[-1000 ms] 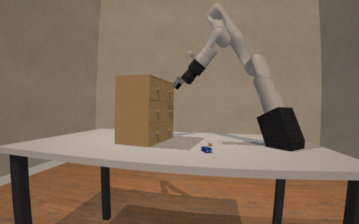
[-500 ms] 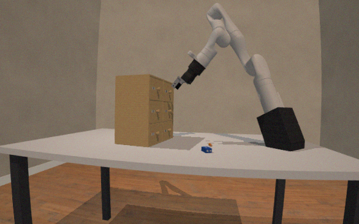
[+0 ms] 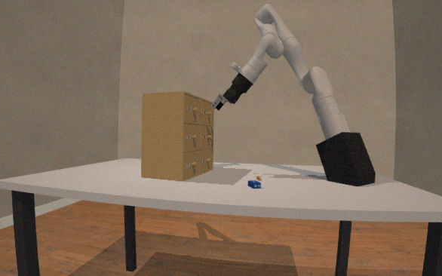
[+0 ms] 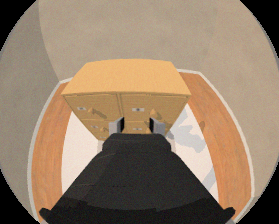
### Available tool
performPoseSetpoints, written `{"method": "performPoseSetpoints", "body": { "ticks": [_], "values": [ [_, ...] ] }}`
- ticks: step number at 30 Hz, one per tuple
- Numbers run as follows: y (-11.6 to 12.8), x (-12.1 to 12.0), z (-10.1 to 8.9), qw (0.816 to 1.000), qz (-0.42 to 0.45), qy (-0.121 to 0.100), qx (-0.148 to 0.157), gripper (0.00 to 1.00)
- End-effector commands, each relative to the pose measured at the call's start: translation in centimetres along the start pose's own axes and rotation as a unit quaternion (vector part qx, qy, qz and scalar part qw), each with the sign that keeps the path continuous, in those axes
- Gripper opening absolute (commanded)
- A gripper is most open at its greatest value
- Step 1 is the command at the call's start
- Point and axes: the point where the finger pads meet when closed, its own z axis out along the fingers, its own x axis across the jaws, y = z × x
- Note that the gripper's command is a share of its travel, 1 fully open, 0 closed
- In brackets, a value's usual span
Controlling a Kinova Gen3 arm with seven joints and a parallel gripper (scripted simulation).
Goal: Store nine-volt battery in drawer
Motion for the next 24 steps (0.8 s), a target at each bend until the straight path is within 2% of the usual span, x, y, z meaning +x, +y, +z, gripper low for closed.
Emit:
{"method": "performPoseSetpoints", "body": {
  "ticks": [1,24],
  "values": [
    [-0.11,-0.01,-0.07,1.000,0.001,0.000,0.000,1.00],
    [-0.16,0.01,-0.70,1.000,0.001,0.000,-0.018,1.00]
  ]
}}
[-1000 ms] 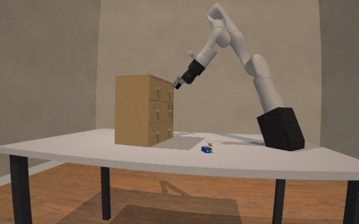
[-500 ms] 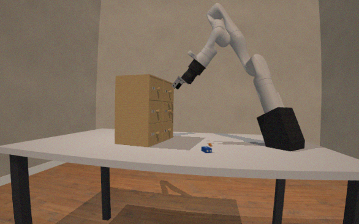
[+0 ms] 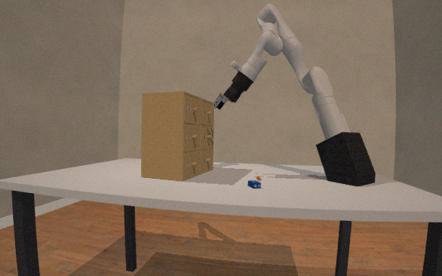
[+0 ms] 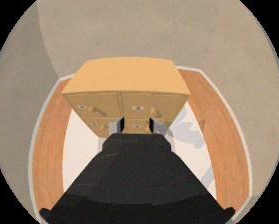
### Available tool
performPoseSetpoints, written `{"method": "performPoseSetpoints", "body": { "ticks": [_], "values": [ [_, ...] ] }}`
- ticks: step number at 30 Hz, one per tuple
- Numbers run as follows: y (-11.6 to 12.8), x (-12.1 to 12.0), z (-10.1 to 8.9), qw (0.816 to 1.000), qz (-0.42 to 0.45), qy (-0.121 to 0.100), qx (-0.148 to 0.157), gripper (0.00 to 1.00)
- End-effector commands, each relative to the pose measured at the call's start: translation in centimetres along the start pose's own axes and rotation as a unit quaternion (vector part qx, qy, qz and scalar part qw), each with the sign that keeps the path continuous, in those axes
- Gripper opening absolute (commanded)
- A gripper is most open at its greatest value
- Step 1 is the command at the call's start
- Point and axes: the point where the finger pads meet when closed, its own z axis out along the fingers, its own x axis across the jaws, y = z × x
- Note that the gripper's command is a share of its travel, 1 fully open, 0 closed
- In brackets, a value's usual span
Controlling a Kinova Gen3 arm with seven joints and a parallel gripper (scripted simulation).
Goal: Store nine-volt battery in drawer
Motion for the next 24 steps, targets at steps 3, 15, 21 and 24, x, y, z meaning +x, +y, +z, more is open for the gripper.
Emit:
{"method": "performPoseSetpoints", "body": {
  "ticks": [3,15,21,24],
  "values": [
    [-0.3,0.0,-0.4,1.000,0.003,-0.002,-0.004,1.00],
    [-0.3,0.0,-1.1,1.000,0.003,-0.001,-0.026,1.00],
    [-0.4,0.0,-1.7,0.999,0.003,-0.001,-0.042,1.00],
    [-0.4,0.0,-2.0,0.999,0.003,-0.001,-0.050,1.00]
  ]
}}
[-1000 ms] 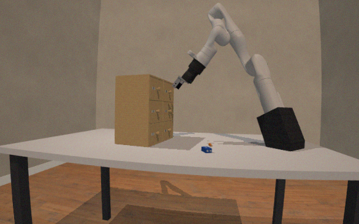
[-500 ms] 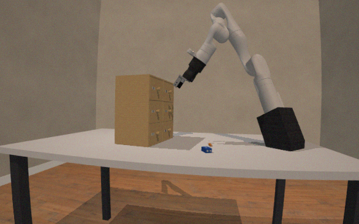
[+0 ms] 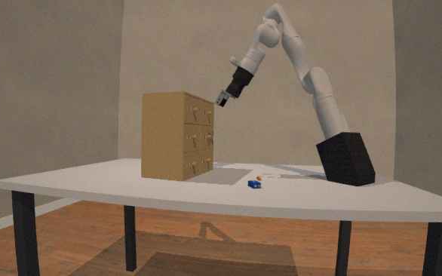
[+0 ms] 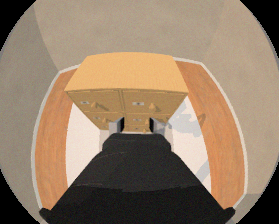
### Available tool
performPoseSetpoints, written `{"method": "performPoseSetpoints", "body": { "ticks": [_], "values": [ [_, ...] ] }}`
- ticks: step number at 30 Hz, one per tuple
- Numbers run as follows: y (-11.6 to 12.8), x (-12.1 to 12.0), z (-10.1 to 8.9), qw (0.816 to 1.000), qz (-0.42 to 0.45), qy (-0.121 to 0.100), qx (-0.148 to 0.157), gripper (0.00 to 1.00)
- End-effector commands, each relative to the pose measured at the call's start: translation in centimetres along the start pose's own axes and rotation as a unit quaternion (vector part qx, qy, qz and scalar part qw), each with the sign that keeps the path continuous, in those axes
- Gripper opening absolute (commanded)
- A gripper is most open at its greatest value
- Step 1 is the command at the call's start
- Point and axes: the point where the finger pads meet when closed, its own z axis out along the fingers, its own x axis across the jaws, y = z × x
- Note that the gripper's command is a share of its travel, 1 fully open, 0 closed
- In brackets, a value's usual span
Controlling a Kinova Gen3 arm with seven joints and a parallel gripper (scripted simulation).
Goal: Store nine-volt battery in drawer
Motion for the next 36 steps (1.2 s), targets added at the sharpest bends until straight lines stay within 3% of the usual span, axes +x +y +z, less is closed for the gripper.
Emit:
{"method": "performPoseSetpoints", "body": {
  "ticks": [1,25,36],
  "values": [
    [-0.6,0.0,-0.5,1.000,0.006,-0.002,-0.001,1.00],
    [-0.5,0.0,-3.1,0.997,0.006,-0.003,-0.074,1.00],
    [-0.4,0.0,-4.8,0.992,0.006,-0.003,-0.124,1.00]
  ]
}}
